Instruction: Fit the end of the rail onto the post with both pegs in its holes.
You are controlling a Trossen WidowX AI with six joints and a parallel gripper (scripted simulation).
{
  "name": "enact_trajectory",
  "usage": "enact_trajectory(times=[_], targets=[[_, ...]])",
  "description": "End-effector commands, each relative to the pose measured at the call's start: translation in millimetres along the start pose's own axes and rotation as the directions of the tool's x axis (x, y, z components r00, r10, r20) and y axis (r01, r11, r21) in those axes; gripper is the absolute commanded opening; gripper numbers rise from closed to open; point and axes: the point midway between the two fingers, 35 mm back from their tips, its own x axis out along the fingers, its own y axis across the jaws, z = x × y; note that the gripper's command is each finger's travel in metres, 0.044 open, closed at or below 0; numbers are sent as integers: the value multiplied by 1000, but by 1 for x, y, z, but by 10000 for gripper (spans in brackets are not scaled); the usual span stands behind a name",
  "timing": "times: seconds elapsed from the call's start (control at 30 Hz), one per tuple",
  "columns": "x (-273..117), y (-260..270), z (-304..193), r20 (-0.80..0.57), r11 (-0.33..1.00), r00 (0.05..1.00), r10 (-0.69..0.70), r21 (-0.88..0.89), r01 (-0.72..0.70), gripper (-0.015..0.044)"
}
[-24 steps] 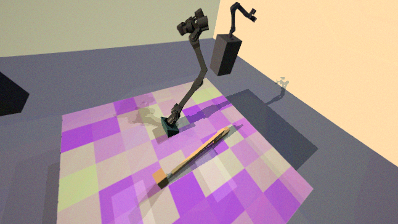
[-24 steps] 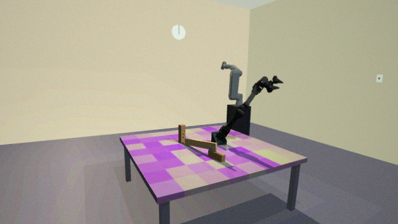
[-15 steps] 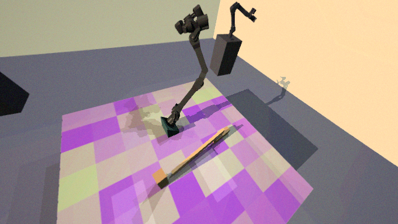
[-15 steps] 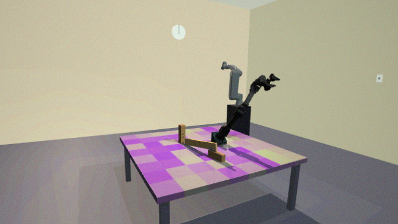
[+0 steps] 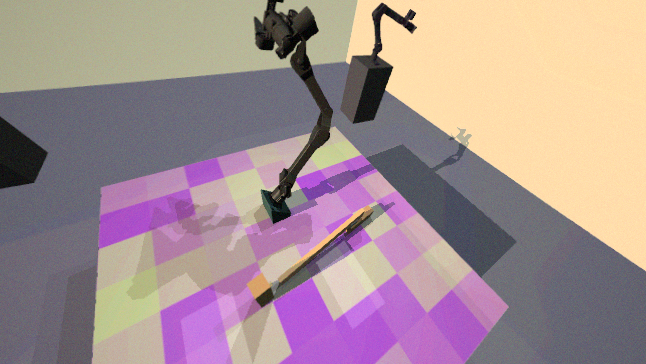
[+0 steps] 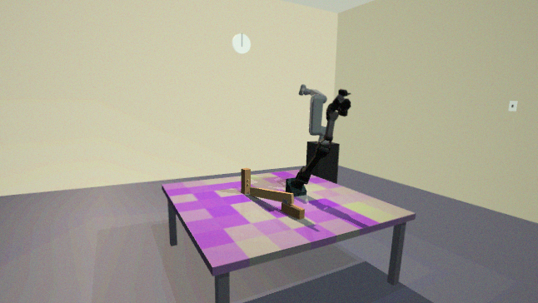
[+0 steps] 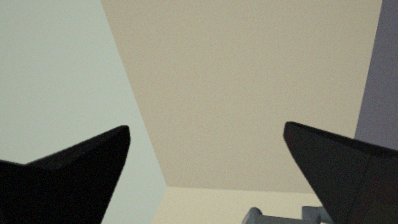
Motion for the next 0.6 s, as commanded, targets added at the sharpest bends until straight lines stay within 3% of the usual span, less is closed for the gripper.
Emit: enact_trajectory(times=[0.0, 0.27, 0.43, 0.57], targets=[[-23, 16, -48, -152, 988, 986, 71, -123, -90, 440], [-66, 23, -142, -430, 860, 897, 108, -412, -301, 440], [-118, 21, -212, -636, 659, 764, 108, -530, -534, 440], [-170, 12, -260, -767, 521, 635, 90, -507, -686, 440]])
